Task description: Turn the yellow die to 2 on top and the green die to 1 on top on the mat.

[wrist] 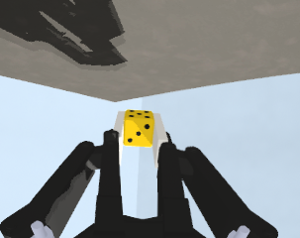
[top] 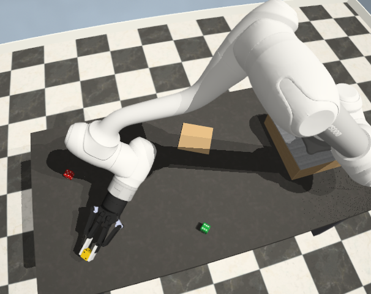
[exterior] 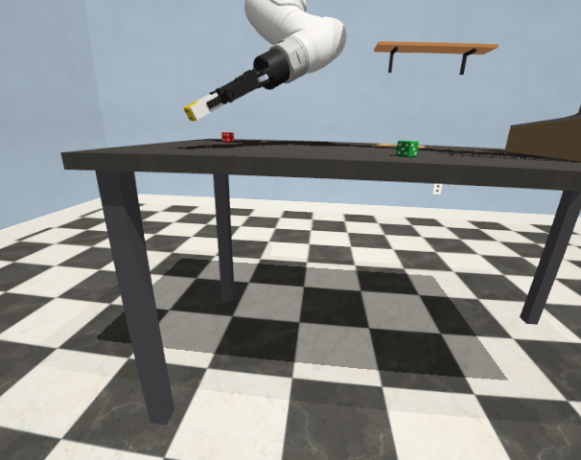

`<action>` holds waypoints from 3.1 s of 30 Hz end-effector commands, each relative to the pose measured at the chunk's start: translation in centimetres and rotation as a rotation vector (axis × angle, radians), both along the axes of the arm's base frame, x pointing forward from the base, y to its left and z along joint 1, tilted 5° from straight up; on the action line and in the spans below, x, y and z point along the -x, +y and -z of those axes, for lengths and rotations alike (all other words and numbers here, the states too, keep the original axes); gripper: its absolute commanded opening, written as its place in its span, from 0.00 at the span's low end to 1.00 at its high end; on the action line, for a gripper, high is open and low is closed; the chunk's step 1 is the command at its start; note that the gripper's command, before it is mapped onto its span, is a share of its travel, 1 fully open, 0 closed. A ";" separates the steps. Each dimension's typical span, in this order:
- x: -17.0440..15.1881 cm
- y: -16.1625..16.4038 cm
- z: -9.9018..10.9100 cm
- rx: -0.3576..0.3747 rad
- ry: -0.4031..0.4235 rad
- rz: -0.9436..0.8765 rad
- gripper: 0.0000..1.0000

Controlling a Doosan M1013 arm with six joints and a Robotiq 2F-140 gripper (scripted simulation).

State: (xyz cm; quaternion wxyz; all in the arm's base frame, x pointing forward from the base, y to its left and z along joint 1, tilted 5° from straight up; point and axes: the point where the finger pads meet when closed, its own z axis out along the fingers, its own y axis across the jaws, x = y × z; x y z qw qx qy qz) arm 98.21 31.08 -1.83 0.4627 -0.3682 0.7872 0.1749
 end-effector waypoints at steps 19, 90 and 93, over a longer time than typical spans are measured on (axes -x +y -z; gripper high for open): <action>-0.1 -0.4 4.5 0.000 -0.001 0.000 0.24; -0.1 -0.5 5.7 0.000 -0.001 0.000 0.24; -0.1 -0.5 5.7 0.000 -0.001 0.000 0.24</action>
